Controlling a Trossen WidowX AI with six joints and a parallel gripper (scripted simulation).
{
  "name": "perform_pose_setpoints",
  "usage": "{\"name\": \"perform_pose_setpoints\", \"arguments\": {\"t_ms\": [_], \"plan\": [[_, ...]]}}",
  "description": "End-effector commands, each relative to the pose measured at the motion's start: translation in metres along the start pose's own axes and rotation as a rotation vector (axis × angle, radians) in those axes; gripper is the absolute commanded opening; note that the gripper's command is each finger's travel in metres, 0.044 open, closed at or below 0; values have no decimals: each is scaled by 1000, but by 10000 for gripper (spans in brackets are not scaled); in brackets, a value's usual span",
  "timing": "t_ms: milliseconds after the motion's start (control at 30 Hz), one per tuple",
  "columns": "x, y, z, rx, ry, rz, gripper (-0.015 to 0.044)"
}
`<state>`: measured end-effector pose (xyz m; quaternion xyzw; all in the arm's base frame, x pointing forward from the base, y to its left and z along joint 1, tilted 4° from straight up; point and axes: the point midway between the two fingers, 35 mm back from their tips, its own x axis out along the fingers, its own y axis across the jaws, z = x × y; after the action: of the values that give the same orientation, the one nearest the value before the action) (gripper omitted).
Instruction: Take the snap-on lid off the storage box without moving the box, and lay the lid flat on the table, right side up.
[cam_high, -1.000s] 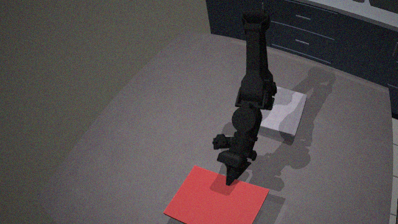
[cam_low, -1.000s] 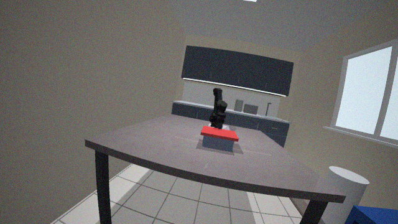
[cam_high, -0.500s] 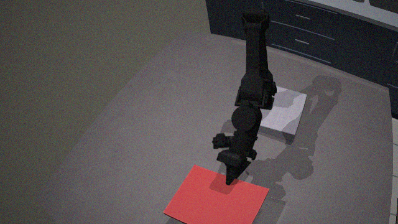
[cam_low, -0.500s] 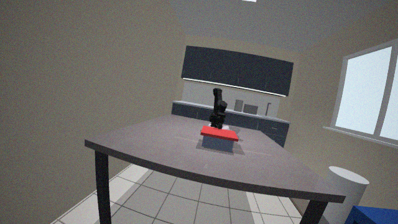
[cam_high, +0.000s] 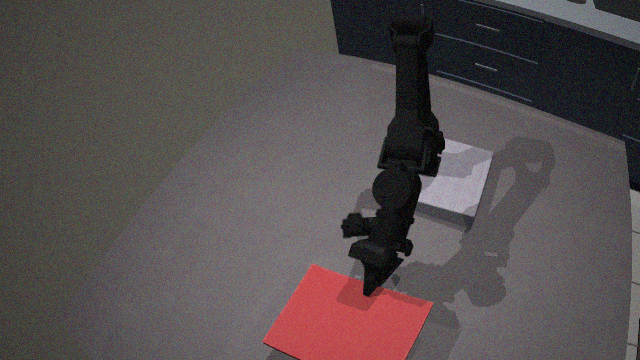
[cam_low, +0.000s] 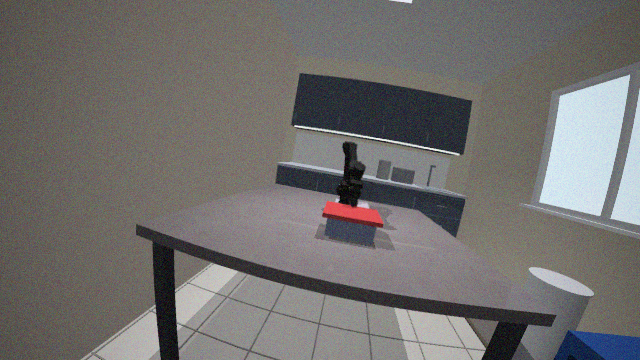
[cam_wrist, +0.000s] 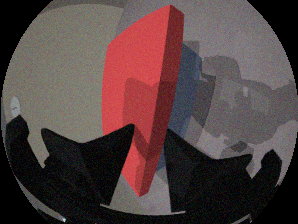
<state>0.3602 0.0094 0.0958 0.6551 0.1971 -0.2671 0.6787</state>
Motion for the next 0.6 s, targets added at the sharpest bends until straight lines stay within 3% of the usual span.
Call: {"name": "perform_pose_setpoints", "arguments": {"t_ms": [0, 567], "plan": [[-4, 4, 0, 2, 0, 10, 0], [-6, 6, 0, 2, 0, 10, 0]]}}
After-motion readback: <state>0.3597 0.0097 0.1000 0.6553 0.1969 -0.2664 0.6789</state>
